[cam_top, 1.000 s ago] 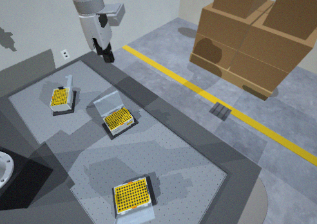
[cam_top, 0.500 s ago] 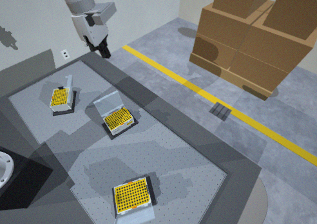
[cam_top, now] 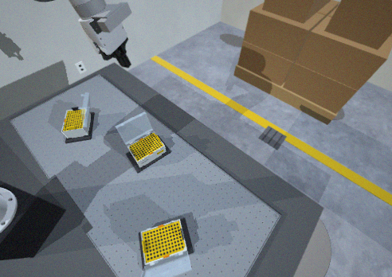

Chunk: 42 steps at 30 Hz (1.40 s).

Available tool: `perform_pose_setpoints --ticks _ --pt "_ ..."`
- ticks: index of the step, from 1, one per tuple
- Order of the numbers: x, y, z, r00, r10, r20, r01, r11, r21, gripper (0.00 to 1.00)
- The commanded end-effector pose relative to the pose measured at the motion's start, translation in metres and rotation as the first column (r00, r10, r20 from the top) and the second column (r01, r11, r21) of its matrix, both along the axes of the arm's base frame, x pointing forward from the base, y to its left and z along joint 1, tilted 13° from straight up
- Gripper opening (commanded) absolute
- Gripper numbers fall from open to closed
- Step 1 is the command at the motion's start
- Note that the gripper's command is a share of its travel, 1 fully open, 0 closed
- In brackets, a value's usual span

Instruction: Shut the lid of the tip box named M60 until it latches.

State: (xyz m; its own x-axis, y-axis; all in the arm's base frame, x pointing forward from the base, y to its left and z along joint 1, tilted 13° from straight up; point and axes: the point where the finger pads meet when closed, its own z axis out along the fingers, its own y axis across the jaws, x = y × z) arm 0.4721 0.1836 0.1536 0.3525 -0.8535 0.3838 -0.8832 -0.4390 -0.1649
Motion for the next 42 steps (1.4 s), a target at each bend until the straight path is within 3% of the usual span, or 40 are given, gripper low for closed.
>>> perform_pose_setpoints --ticks 1,23,42 --pt "0.001 0.019 -0.005 0.997 -0.050 0.052 0.049 0.999 0.019 0.00" --pt "-0.010 0.080 -0.031 0.961 -0.216 0.174 0.191 0.970 0.151 0.00" --pt "-0.033 0.139 -0.057 0.898 -0.377 0.227 0.295 0.898 0.326 0.00"
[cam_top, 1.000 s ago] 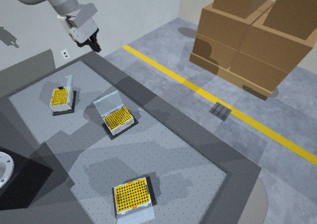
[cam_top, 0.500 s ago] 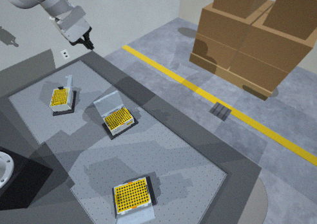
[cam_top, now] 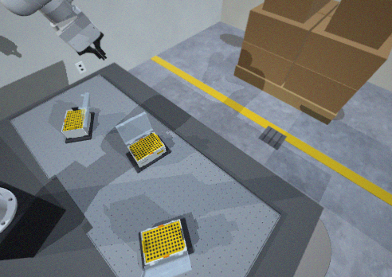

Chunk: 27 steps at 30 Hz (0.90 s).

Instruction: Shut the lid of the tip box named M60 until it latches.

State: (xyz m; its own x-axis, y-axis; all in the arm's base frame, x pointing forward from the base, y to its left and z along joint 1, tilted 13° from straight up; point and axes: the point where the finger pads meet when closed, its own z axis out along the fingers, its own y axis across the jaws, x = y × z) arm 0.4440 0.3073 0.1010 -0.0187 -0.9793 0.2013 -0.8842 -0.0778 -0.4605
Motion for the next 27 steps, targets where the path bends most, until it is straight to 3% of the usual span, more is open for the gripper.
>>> perform_pose_setpoints --ticks 1,27 --pt "-0.005 0.015 -0.004 0.999 -0.037 0.035 0.035 0.998 0.047 0.00" --pt "-0.049 0.083 -0.040 0.979 -0.192 0.074 0.166 0.950 0.263 0.00"
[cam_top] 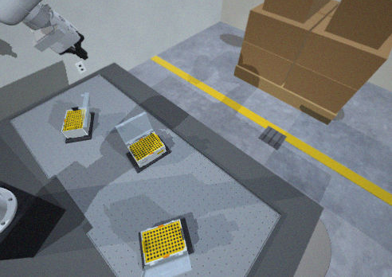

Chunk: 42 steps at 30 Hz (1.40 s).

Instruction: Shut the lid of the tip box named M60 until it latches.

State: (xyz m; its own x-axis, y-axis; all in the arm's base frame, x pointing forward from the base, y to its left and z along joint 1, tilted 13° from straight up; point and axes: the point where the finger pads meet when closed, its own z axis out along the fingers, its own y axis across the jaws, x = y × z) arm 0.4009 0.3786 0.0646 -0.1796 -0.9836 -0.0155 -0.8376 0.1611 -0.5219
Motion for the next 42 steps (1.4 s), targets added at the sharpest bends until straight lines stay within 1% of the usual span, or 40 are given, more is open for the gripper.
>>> perform_pose_setpoints --ticks 1,3,4,5,9,10,13,14,15,18,19,21,23,24,26,28,30,32,33,35,38,40,42 --pt "-0.009 0.015 -0.005 0.999 -0.035 0.019 0.033 0.998 0.059 0.00" --pt "-0.013 0.019 -0.008 0.999 -0.035 0.019 0.033 0.998 0.059 0.00" --pt "-0.016 0.022 -0.010 0.998 -0.052 0.020 0.050 0.995 0.087 0.00" --pt "-0.019 0.026 -0.012 0.998 -0.059 0.021 0.057 0.994 0.098 0.00" --pt "-0.023 0.030 -0.015 0.998 -0.059 0.021 0.057 0.994 0.098 0.00" --pt "-0.026 0.033 -0.017 0.997 -0.077 0.019 0.074 0.989 0.127 0.00" --pt "-0.034 0.041 -0.021 0.996 -0.084 0.019 0.080 0.987 0.138 0.00" --pt "-0.037 0.044 -0.023 0.995 -0.101 0.015 0.097 0.981 0.166 0.00" --pt "-0.040 0.047 -0.025 0.994 -0.108 0.014 0.104 0.979 0.177 0.00" --pt "-0.045 0.051 -0.028 0.994 -0.108 0.014 0.104 0.979 0.177 0.00" --pt "-0.048 0.054 -0.030 0.992 -0.125 0.008 0.121 0.971 0.204 0.00" --pt "-0.055 0.059 -0.034 0.991 -0.131 0.005 0.127 0.968 0.215 0.00" --pt "-0.057 0.060 -0.035 0.991 -0.131 0.005 0.127 0.968 0.215 0.00" --pt "-0.060 0.063 -0.037 0.989 -0.148 -0.003 0.145 0.960 0.241 0.00" --pt "-0.060 0.063 -0.037 0.989 -0.148 -0.003 0.145 0.960 0.241 0.00" --pt "-0.068 0.069 -0.042 0.988 -0.155 -0.006 0.151 0.956 0.252 0.00" --pt "-0.075 0.074 -0.046 0.984 -0.177 -0.021 0.176 0.942 0.287 0.00" --pt "-0.082 0.078 -0.049 0.984 -0.177 -0.021 0.176 0.942 0.287 0.00" --pt "-0.082 0.078 -0.049 0.984 -0.177 -0.021 0.176 0.942 0.287 0.00" --pt "-0.089 0.083 -0.054 0.979 -0.199 -0.039 0.201 0.926 0.321 0.00" --pt "-0.095 0.087 -0.057 0.979 -0.199 -0.039 0.201 0.926 0.321 0.00" --pt "-0.103 0.091 -0.061 0.974 -0.221 -0.059 0.227 0.908 0.352 0.00" --pt "-0.107 0.093 -0.063 0.974 -0.221 -0.059 0.227 0.908 0.352 0.00"
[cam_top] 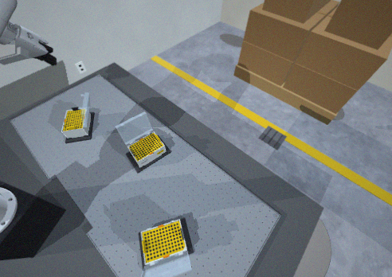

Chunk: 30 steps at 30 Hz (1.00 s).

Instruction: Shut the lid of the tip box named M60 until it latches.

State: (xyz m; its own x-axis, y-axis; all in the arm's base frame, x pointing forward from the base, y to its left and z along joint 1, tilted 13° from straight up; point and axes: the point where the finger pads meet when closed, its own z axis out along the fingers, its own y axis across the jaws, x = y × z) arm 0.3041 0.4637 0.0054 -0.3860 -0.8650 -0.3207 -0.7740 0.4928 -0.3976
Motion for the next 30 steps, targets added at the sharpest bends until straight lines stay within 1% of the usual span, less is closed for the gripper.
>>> perform_pose_setpoints --ticks 1,3,5,6,7,9,11,13,15,18,20,23,25,27,30 --pt "-0.010 0.008 -0.004 1.000 -0.014 0.001 0.014 0.999 0.034 0.00" --pt "-0.018 0.012 -0.008 0.999 -0.038 -0.015 0.039 0.997 0.070 0.00" --pt "-0.026 0.016 -0.012 0.999 -0.038 -0.015 0.039 0.997 0.070 0.00" --pt "-0.026 0.016 -0.012 0.999 -0.038 -0.015 0.039 0.997 0.070 0.00" --pt "-0.030 0.018 -0.014 0.998 -0.055 -0.028 0.057 0.994 0.094 0.00" --pt "-0.038 0.022 -0.019 0.998 -0.061 -0.034 0.064 0.993 0.104 0.00" --pt "-0.040 0.023 -0.020 0.998 -0.061 -0.034 0.064 0.993 0.104 0.00" --pt "-0.049 0.026 -0.024 0.995 -0.084 -0.055 0.090 0.987 0.136 0.00" --pt "-0.055 0.029 -0.027 0.995 -0.084 -0.055 0.090 0.987 0.136 0.00" --pt "-0.055 0.029 -0.027 0.995 -0.084 -0.055 0.090 0.987 0.136 0.00" --pt "-0.063 0.032 -0.031 0.991 -0.106 -0.079 0.118 0.979 0.166 0.00" --pt "-0.070 0.034 -0.035 0.991 -0.106 -0.079 0.118 0.979 0.166 0.00" --pt "-0.079 0.036 -0.039 0.986 -0.128 -0.105 0.146 0.970 0.193 0.00" --pt "-0.085 0.038 -0.042 0.986 -0.128 -0.105 0.146 0.970 0.193 0.00" --pt "-0.085 0.038 -0.042 0.986 -0.128 -0.105 0.146 0.970 0.193 0.00"
